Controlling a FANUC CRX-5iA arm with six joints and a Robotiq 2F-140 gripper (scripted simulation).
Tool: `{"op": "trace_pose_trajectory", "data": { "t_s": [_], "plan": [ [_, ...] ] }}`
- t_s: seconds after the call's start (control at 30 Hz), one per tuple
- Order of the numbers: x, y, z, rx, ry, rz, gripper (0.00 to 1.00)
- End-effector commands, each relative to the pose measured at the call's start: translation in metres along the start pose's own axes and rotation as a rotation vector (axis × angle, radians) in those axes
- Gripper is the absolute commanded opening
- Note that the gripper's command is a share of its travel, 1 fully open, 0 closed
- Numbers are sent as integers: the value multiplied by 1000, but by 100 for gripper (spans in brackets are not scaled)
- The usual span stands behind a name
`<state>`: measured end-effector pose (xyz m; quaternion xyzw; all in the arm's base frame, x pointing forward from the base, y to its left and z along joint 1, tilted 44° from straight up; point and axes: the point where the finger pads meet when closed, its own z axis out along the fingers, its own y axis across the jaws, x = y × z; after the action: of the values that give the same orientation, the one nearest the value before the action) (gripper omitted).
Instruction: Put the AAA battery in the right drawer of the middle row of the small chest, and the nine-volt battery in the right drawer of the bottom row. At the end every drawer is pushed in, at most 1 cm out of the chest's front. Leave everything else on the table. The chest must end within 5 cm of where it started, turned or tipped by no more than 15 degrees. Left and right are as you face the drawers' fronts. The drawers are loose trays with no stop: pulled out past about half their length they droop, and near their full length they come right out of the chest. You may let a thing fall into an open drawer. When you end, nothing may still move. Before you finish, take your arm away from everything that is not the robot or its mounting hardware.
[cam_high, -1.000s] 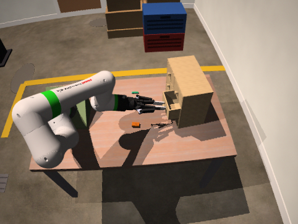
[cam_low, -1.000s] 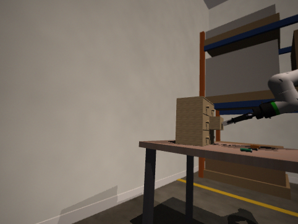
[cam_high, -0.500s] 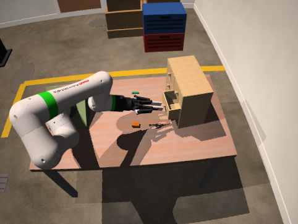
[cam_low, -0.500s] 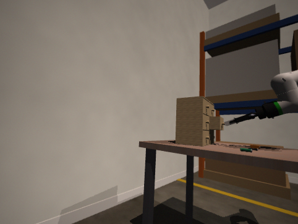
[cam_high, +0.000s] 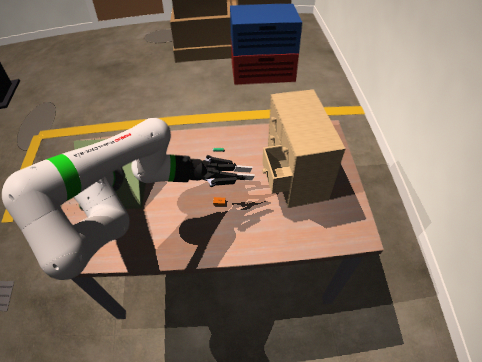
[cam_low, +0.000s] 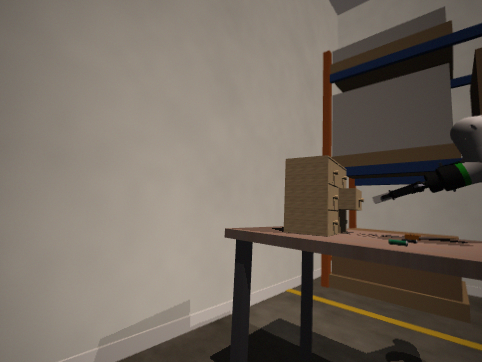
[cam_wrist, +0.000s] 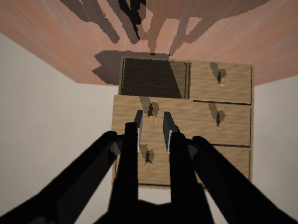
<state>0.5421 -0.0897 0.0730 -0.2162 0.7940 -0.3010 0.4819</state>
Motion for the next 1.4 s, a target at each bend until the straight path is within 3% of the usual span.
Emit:
{"op": "trace_pose_trajectory", "data": {
  "t_s": [0.0, 0.37, 0.87, 1.37],
  "plan": [
    [-1, 0, -11, 0, 0, 0, 20],
    [-2, 0, -51, 0, 0, 0, 20],
    [-2, 0, -54, 1, 12, 0, 20],
    [-6, 0, -63, 0, 93, 0, 20]
  ]
}}
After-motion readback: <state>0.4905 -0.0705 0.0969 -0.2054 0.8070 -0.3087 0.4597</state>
